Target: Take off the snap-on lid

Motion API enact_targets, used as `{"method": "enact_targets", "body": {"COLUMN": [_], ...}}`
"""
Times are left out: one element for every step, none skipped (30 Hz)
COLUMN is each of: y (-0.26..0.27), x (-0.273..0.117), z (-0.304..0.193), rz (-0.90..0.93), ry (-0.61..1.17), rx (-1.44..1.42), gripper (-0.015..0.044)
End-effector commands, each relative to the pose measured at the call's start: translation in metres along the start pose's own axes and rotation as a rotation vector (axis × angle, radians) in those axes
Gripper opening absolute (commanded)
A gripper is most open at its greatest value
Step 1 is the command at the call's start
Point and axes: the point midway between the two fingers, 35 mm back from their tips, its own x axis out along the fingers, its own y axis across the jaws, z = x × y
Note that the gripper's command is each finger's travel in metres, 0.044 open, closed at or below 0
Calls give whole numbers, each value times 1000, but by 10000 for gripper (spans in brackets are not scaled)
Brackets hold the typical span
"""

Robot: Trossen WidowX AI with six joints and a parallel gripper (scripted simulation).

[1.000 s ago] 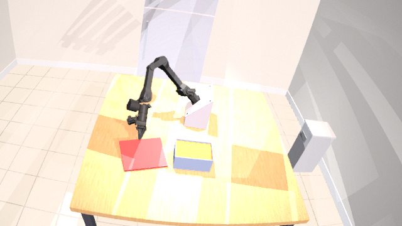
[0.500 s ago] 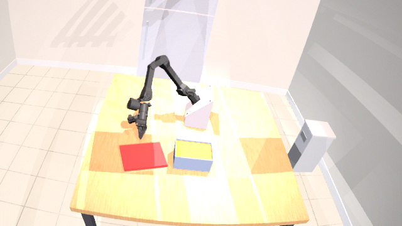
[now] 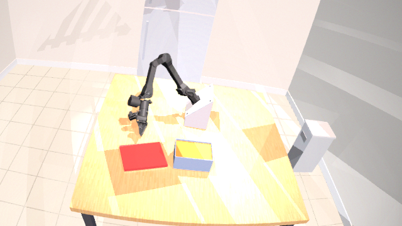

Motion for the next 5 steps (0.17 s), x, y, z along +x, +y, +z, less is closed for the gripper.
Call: {"method": "enact_targets", "body": {"y": [-5,-7,-8,-9,-10], "x": [-9,-11,-12,-14,-15], "z": [1,1,1,1,1], "rz": [3,3,3,3,3], "ry": [-5,-5,-5,-4,-4], "rx": [-4,-4,-4,-4,-4], "gripper": [440,440,440,440,440]}}
